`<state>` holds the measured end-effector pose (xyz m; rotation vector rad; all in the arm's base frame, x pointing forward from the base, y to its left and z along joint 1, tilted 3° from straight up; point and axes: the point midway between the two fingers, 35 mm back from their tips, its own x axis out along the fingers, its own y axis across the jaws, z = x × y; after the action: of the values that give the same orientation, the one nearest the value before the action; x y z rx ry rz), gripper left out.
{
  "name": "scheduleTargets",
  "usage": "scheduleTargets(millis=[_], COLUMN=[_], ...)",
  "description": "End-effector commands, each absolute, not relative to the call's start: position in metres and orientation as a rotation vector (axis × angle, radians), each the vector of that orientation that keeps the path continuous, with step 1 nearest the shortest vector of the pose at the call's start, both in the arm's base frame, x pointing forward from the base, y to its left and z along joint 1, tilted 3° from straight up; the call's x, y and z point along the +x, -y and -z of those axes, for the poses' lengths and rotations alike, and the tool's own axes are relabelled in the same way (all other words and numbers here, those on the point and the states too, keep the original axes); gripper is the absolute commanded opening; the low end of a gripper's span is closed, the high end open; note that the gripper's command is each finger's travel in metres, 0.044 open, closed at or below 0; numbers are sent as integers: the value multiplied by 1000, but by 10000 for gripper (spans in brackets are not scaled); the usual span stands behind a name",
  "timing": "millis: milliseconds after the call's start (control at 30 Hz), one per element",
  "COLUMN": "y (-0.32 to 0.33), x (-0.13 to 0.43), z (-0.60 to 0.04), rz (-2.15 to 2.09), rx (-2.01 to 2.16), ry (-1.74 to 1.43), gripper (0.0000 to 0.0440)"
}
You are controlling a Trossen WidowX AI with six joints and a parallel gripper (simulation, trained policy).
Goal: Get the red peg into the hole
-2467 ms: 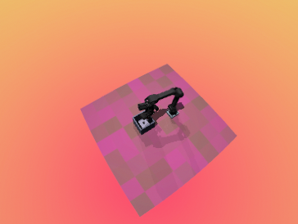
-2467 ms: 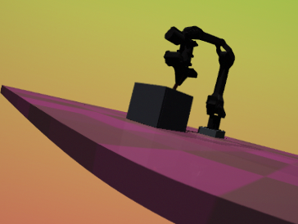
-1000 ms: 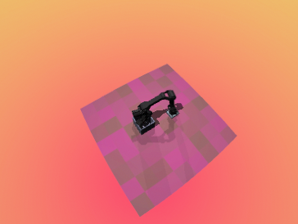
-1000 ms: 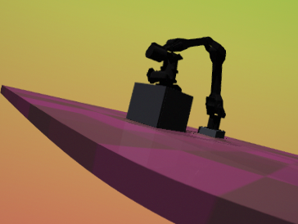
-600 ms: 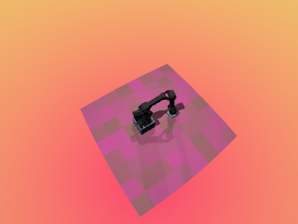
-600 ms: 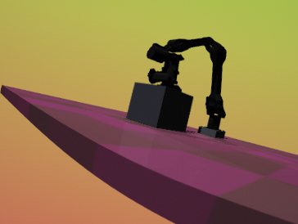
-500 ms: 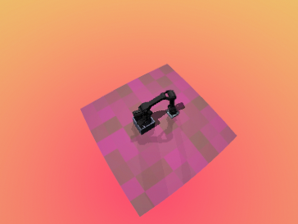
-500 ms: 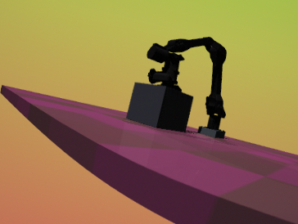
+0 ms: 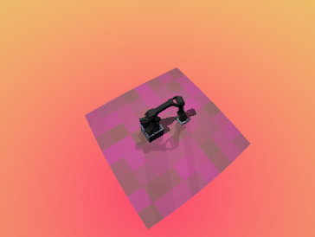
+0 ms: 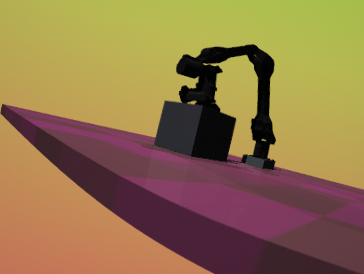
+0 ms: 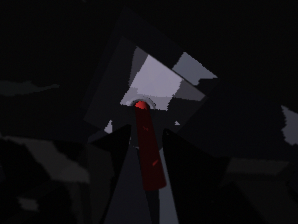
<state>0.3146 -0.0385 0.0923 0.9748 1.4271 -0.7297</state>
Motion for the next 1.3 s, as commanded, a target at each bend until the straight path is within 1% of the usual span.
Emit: scheduleTargets(millis=[0, 500, 600, 1267], y=[44, 50, 52, 63], x=[309, 337, 344, 370], z=[-70, -99, -106, -147], rz=[748, 701, 691, 511], rx=[943, 862, 863, 1055], ry=[-1514, -1470, -1449, -1344], gripper=[143, 130, 121, 120])
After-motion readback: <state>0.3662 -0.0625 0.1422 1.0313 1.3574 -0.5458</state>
